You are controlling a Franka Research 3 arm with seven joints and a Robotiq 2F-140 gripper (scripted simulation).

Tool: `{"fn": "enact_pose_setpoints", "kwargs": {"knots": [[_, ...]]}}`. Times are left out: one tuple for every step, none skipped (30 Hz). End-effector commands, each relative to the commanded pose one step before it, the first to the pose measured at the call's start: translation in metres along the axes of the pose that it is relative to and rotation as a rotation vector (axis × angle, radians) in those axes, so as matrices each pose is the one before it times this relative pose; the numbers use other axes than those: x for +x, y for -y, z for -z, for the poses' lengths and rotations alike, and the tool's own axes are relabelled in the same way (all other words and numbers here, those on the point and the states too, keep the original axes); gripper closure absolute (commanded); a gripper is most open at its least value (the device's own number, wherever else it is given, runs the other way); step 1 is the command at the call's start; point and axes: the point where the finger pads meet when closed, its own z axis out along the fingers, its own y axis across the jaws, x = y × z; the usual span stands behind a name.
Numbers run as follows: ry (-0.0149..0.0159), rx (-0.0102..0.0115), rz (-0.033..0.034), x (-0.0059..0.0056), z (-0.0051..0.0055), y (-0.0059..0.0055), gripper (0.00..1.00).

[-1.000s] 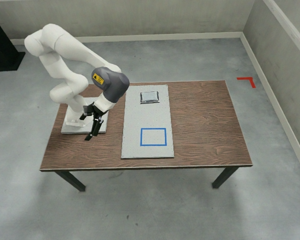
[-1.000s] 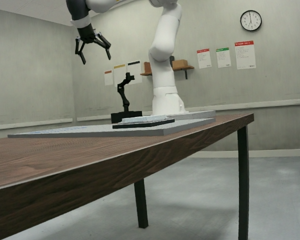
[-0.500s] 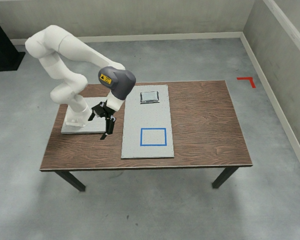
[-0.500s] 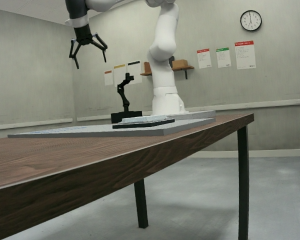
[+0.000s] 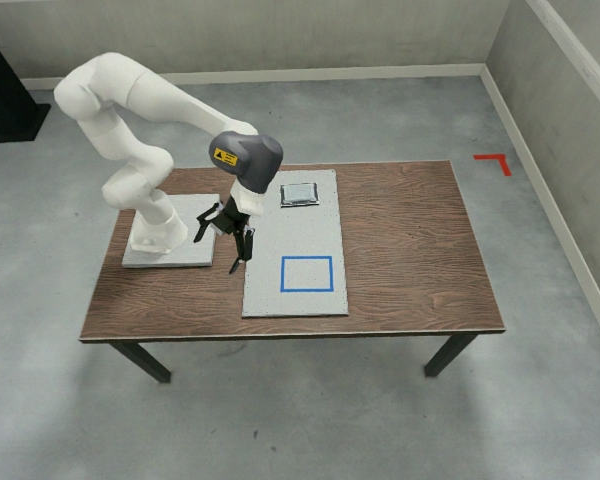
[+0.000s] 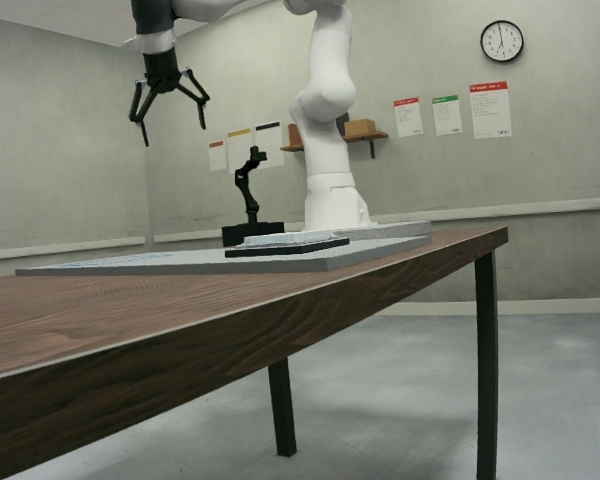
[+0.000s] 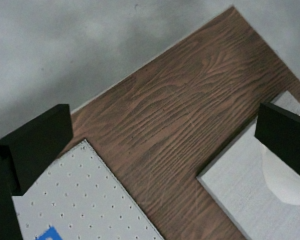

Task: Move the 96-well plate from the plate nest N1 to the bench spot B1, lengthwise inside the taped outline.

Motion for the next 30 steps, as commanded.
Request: {"fn": "enact_pose_setpoints", "kwargs": {"knots": [[0.02449,0.02924,0.12304,-0.0132,0.00418,0.01073,0.0],[0.0031,0.006,0.01918,-0.00425,0.00102,0.00242,0.0],[0.0031,0.006,0.01918,-0.0042,0.00099,0.00251,0.0],[0.0031,0.006,0.01918,-0.00416,0.00096,0.00259,0.0],[0.0031,0.006,0.01918,-0.00411,0.00093,0.00268,0.0],[0.0031,0.006,0.01918,-0.00406,0.0009,0.00276,0.0],[0.0031,0.006,0.01918,-0.00401,0.00088,0.00284,0.0],[0.00272,0.00597,0.01901,-0.00413,0.0009,0.00266,0.0],[0.00268,0.00596,0.019,-0.0041,0.00088,0.00271,0.0],[0.00268,0.00596,0.019,-0.00405,0.00085,0.00279,0.0],[0.00268,0.00596,0.019,-0.004,0.00083,0.00287,0.0],[0.00268,0.00596,0.019,-0.00395,0.0008,0.00296,0.0],[0.00268,0.00596,0.019,-0.00389,0.00077,0.00303,0.0],[0.00268,0.00596,0.019,-0.00383,0.00074,0.00311,0.0],[0.0,0.0,0.0,0.0,0.0,0.0,0.0],[0.0,0.0,0.0,0.0,0.0,0.0,0.0],[0.0023,0.00591,0.01883,-0.00398,0.00077,0.00292,0.0],[0.00228,0.00591,0.01882,-0.00393,0.00074,0.00299,0.0],[0.00228,0.00591,0.01882,-0.00387,0.00072,0.00307,0.0],[0.00228,0.00591,0.01882,-0.00382,0.00069,0.00314,0.0],[0.00228,0.00591,0.01882,-0.00376,0.00066,0.00322,0.0],[0.00228,0.00591,0.01882,-0.0037,0.00063,0.00329,0.0],[0.00228,0.00591,0.01882,-0.00364,0.00061,0.00336,0.0],[0.00191,0.00584,0.01865,-0.0038,0.00063,0.00318,0.0],[0.00191,0.00584,0.01865,-0.00374,0.0006,0.00325,0.0],[0.00191,0.00584,0.01865,-0.00368,0.00057,0.00333,0.0],[0.00191,0.00584,0.01865,-0.00362,0.00055,0.0034,0.0],[0.00191,0.00584,0.01865,-0.00356,0.00052,0.00347,0.0],[0.00191,0.00584,0.01865,-0.00349,0.00049,0.00354,0.0],[0.00189,0.00584,0.01864,-0.00343,0.00047,0.00359,0.0]]}}
